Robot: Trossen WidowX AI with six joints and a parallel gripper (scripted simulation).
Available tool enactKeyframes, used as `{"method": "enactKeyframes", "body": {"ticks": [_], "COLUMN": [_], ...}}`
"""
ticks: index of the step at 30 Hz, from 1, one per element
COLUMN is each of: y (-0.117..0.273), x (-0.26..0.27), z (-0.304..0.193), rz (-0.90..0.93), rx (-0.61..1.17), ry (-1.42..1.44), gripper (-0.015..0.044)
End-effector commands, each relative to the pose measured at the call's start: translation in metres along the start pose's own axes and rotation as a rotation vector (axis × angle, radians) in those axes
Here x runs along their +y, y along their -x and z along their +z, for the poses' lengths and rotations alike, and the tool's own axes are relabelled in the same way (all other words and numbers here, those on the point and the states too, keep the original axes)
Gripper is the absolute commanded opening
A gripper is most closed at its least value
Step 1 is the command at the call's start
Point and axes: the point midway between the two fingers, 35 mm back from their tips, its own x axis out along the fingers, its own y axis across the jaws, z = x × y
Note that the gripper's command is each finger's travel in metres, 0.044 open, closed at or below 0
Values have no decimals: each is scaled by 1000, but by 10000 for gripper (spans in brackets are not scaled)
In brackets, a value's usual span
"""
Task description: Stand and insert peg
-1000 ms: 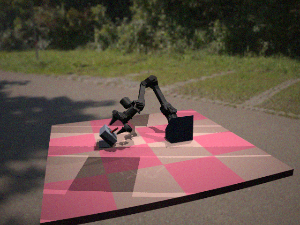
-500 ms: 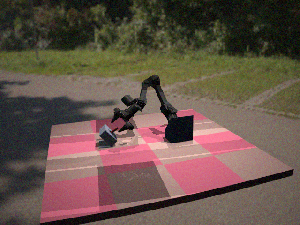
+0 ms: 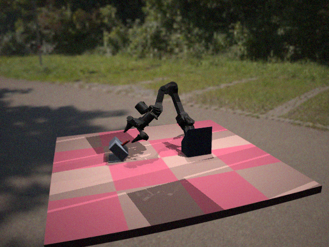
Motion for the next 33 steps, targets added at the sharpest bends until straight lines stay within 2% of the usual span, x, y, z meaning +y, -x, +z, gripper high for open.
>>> {"method": "enactKeyframes", "body": {"ticks": [1, 33], "y": [6, 45], "x": [2, -1], "z": [-1, 3], "rz": [3, -4], "rx": [2, -3], "ry": [1, 1], "gripper": [440, 440]}}
